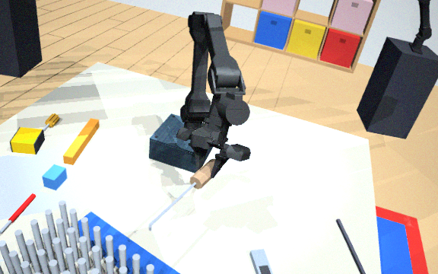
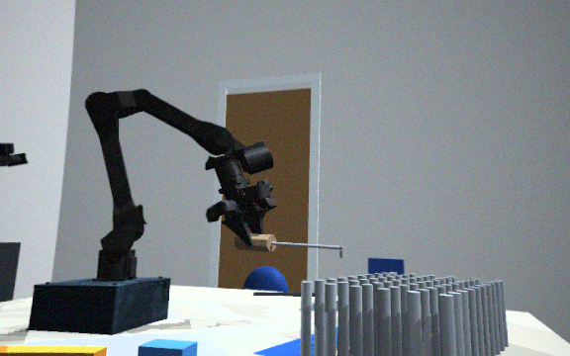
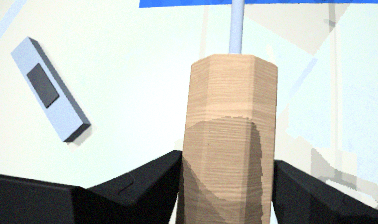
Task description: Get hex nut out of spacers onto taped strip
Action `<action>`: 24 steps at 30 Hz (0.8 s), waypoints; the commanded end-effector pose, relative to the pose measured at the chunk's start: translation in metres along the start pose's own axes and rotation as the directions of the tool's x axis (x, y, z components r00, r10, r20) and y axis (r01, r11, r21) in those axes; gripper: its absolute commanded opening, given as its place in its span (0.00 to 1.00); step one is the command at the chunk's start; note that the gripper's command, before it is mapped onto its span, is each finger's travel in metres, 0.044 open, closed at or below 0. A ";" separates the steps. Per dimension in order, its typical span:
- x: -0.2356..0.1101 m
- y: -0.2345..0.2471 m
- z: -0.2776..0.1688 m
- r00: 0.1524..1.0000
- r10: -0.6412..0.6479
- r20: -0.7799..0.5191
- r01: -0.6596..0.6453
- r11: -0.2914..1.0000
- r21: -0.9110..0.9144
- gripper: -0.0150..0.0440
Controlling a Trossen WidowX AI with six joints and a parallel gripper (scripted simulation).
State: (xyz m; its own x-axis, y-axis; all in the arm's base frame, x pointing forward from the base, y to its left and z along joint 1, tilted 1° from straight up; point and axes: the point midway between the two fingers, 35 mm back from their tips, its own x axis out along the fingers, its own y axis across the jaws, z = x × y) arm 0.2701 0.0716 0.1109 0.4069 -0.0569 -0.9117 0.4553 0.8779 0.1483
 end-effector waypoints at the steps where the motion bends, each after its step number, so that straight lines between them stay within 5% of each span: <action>1: -0.001 0.018 -0.002 1.000 0.002 -0.012 -0.001 1.000 0.012 0.25; 24: -0.024 0.126 -0.036 0.998 0.004 -0.056 -0.002 0.999 0.047 0.25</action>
State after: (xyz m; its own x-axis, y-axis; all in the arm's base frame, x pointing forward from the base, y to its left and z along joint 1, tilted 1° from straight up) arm 0.2871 0.1842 0.1345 0.3635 -0.0164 -0.9314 0.4761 0.8627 0.1707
